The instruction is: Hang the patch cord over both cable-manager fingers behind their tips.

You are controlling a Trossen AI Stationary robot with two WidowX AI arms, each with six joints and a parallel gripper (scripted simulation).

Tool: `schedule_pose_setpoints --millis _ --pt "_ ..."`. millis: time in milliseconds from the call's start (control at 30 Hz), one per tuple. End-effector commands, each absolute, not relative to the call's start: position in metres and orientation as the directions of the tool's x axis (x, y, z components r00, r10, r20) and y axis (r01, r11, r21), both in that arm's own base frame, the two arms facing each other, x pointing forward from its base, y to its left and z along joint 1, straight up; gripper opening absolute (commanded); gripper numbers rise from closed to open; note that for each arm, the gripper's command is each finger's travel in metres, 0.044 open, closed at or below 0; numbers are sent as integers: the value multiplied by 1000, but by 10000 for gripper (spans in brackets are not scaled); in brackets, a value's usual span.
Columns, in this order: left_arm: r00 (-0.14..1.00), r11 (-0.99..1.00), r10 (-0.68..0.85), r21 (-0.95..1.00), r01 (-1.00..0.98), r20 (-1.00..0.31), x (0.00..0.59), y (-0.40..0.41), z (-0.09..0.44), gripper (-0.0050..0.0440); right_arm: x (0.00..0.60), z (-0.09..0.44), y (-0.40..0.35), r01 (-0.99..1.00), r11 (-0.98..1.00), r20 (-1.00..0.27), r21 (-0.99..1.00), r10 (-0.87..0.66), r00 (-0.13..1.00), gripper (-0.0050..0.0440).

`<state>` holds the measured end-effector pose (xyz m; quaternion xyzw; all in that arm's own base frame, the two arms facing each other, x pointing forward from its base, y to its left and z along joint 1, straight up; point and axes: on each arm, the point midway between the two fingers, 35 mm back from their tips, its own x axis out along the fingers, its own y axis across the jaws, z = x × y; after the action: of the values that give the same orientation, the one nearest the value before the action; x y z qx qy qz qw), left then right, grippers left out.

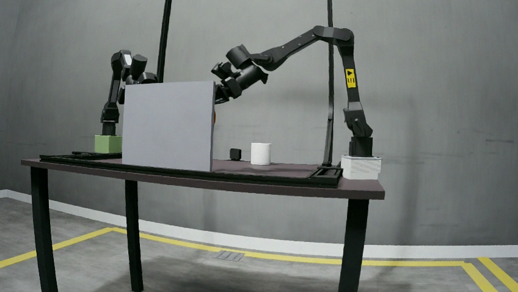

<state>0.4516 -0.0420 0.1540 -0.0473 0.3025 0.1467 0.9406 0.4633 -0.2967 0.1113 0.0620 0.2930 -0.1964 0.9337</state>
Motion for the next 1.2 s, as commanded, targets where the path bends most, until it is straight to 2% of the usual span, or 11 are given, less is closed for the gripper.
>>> schedule_pose_setpoints --millis 0,1167 --pt "790 956 236 -12 -294 -566 450 -40 163 25 464 125 -298 404 915 -549 -6 -340 763 25" --pt "800 963 219 -11 -270 -558 450 -40 163 25 464 125 -298 404 915 -549 -6 -340 763 25"
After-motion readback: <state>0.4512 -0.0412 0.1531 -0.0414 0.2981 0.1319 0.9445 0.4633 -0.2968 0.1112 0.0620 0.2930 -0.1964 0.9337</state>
